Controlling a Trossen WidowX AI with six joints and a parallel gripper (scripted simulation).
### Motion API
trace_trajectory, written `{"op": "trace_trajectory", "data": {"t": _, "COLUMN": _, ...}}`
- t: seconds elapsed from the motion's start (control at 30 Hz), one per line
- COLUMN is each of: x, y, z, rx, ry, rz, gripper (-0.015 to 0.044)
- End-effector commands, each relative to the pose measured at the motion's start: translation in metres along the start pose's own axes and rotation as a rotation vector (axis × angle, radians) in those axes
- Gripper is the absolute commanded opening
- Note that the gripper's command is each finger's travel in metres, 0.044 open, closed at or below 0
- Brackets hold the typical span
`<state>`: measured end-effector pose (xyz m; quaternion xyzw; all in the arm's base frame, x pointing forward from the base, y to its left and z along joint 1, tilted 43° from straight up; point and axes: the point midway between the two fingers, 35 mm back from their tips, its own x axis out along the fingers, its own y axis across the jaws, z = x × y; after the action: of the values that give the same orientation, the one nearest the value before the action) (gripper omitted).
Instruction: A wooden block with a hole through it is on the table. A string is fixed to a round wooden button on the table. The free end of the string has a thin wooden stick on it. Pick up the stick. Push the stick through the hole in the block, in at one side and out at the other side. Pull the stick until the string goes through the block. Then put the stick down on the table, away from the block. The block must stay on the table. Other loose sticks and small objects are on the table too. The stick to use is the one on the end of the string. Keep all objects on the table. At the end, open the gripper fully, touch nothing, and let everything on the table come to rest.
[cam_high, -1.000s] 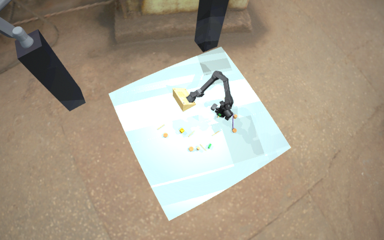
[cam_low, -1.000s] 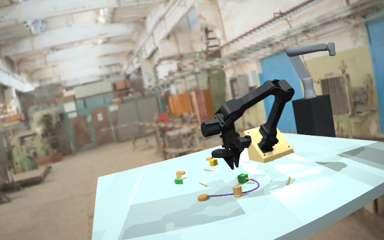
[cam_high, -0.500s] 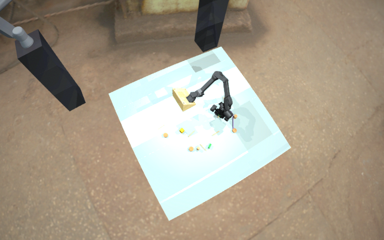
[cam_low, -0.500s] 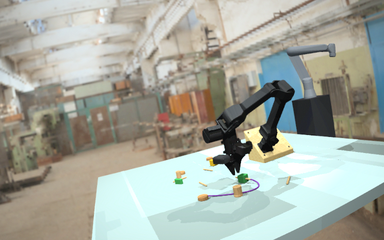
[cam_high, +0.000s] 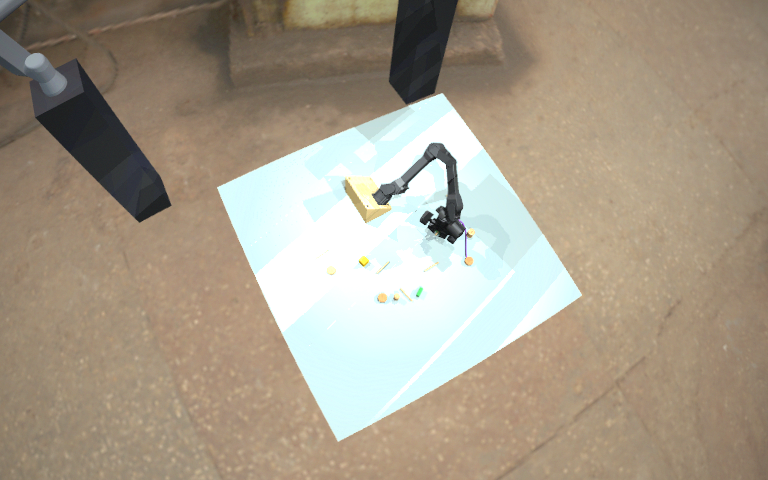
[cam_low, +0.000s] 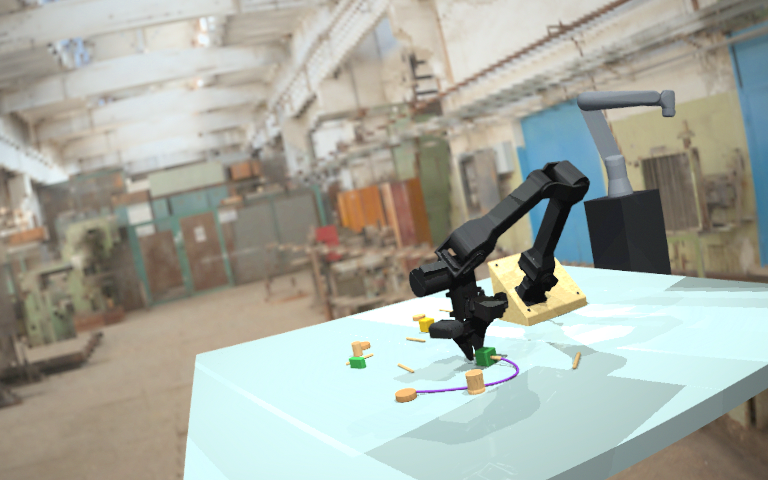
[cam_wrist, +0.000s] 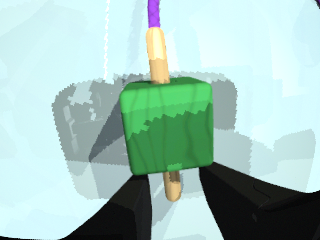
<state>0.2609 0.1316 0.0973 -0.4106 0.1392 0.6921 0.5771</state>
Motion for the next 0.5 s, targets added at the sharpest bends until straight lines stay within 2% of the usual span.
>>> {"op": "trace_trajectory", "data": {"t": 0.0, "x": 0.0038, "y": 0.0017, "z": -0.0011, "rx": 0.009, "ry": 0.001, "rz": 0.005, "gripper": 0.0123}}
{"op": "trace_trajectory", "data": {"t": 0.23, "x": 0.0038, "y": 0.0017, "z": -0.0011, "rx": 0.009, "ry": 0.001, "rz": 0.005, "gripper": 0.0123}}
{"op": "trace_trajectory", "data": {"t": 0.4, "x": 0.0025, "y": 0.0011, "z": 0.0000, "rx": 0.002, "ry": -0.001, "rz": 0.002, "gripper": 0.0000}}
{"op": "trace_trajectory", "data": {"t": 0.47, "x": 0.0025, "y": 0.0011, "z": 0.0000, "rx": 0.002, "ry": -0.001, "rz": 0.002, "gripper": 0.0000}}
